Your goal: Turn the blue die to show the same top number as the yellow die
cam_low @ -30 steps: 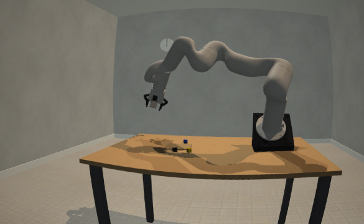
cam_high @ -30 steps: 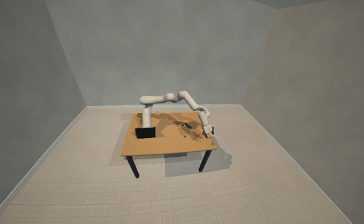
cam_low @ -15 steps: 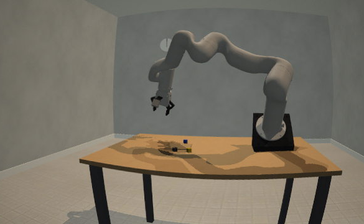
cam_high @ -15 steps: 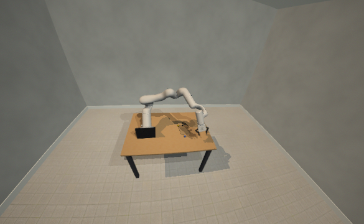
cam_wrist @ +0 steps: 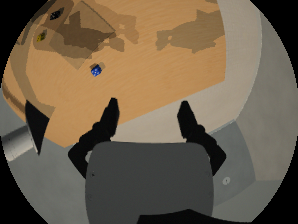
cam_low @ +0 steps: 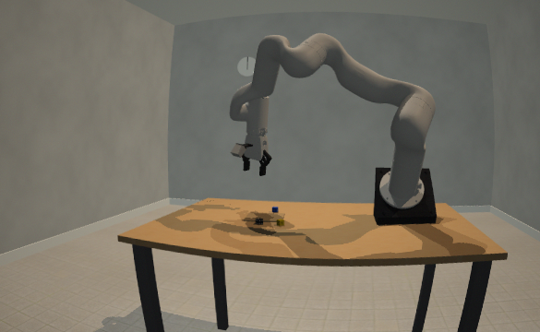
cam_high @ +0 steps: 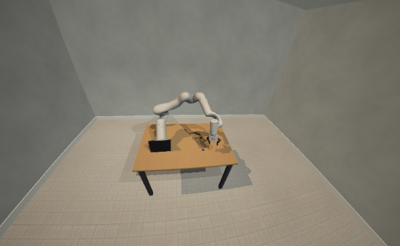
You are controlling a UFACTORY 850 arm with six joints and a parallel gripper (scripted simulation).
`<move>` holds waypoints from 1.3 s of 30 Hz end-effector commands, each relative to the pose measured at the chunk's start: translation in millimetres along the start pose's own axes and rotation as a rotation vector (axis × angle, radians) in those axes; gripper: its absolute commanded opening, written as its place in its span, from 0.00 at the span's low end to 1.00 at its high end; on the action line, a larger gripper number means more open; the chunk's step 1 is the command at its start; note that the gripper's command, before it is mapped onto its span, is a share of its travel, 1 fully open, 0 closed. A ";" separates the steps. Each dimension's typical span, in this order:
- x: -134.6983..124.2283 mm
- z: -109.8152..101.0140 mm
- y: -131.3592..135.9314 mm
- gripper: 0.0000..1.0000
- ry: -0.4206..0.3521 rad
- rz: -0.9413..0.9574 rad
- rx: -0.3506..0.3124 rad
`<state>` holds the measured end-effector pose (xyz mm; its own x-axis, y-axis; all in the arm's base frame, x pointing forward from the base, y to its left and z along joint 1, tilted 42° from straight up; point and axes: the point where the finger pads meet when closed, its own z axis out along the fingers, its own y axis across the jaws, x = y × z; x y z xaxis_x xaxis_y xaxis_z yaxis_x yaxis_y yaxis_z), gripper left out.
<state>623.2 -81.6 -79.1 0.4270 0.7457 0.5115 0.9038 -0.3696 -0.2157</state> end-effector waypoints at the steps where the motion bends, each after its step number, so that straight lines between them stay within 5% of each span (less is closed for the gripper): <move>1: 5.8 -6.1 -27.2 1.00 0.018 0.075 0.039; 2: 11.7 -9.6 -53.2 1.00 0.037 0.152 0.086; 8: 22.0 -16.5 -96.7 1.00 0.064 0.279 0.164; 30: 23.2 -15.5 -101.1 1.00 0.066 0.291 0.172; 34: 23.8 -10.1 -102.0 1.00 0.066 0.291 0.172; 39: 27.2 21.2 -107.2 1.00 0.066 0.291 0.172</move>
<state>539.6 -26.2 -42.3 0.6700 0.5835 0.4589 0.7382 -0.4580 -0.4953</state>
